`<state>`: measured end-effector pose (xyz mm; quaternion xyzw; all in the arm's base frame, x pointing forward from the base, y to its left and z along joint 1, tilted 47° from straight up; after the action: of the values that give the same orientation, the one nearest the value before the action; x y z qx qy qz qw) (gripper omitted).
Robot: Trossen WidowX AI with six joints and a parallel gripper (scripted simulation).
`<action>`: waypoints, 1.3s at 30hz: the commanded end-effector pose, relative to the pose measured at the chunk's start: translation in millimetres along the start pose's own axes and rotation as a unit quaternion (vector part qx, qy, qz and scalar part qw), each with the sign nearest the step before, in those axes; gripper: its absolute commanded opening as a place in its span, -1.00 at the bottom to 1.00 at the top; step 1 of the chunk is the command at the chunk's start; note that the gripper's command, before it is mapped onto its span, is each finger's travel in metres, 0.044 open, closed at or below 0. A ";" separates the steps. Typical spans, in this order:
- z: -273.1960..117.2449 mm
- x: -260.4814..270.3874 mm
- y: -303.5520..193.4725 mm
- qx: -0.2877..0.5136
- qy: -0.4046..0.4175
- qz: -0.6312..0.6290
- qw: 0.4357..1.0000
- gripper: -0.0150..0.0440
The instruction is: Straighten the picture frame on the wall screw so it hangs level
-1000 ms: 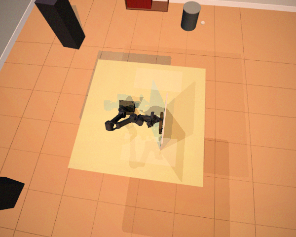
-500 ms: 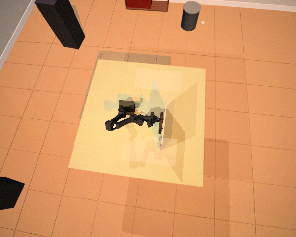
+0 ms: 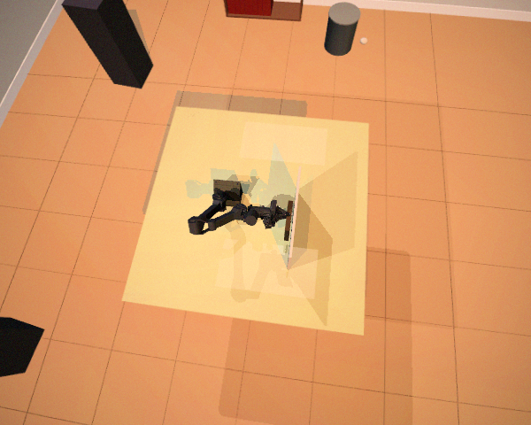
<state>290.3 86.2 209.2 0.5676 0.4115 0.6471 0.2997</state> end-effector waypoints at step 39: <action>0.1 6.7 1.0 0.000 0.004 0.002 1.000 -0.49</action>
<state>289.4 89.7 211.4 0.5686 0.4118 0.6460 0.2996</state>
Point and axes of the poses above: the point midway between the two fingers, 35 mm back from their tips, its own z axis out along the fingers, its own x axis across the jaws, y = z × x, the point moved 7 cm from there along -z, back along the fingers, and after that the axes turned 6 degrees about -z, right-handed, at the moved point
